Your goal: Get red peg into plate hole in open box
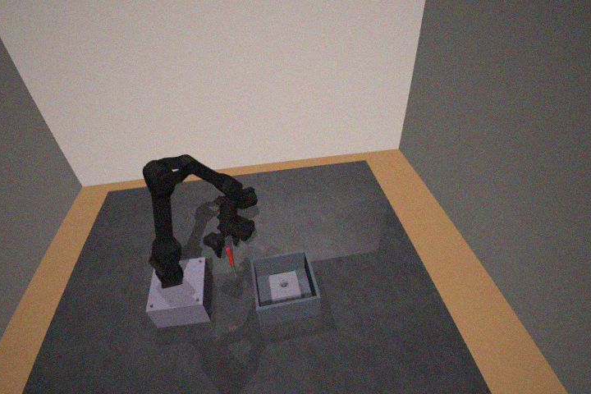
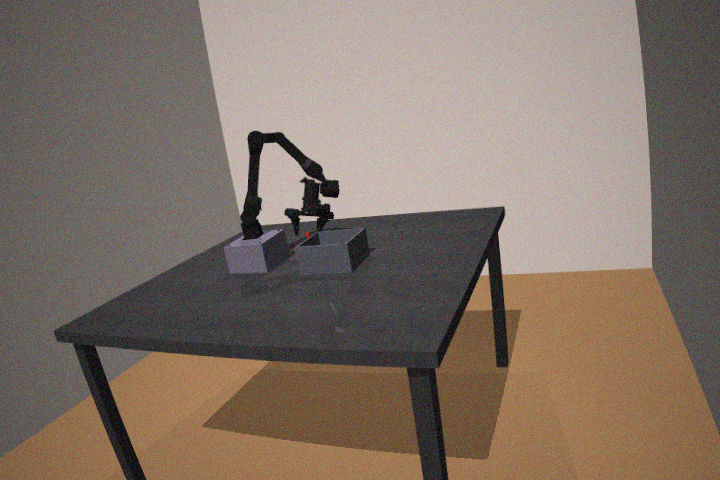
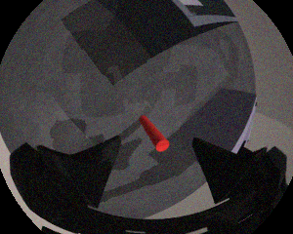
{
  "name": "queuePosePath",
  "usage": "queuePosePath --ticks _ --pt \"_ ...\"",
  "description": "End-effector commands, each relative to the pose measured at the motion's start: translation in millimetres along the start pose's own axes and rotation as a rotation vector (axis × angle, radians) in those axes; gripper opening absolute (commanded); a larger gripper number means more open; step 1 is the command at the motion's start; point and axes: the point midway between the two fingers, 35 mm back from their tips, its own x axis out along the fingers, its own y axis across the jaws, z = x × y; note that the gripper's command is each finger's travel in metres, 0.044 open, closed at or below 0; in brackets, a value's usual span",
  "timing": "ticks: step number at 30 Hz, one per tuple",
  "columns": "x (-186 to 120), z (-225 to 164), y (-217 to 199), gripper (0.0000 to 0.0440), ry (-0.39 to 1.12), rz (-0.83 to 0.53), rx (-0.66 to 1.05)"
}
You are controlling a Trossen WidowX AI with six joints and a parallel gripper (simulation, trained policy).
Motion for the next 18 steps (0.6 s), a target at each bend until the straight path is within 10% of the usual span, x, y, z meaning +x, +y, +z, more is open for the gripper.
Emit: queuePosePath --ticks 1,6,18 --pt "9.9 0.7 0.4 0.0417 -0.009 -0.005 0.001" --pt "20.2 1.8 1.7 0.0363 -0.013 -0.004 -0.003" --pt "47.9 -0.9 -1.8 0.0059 0.001 -0.051 -0.013"
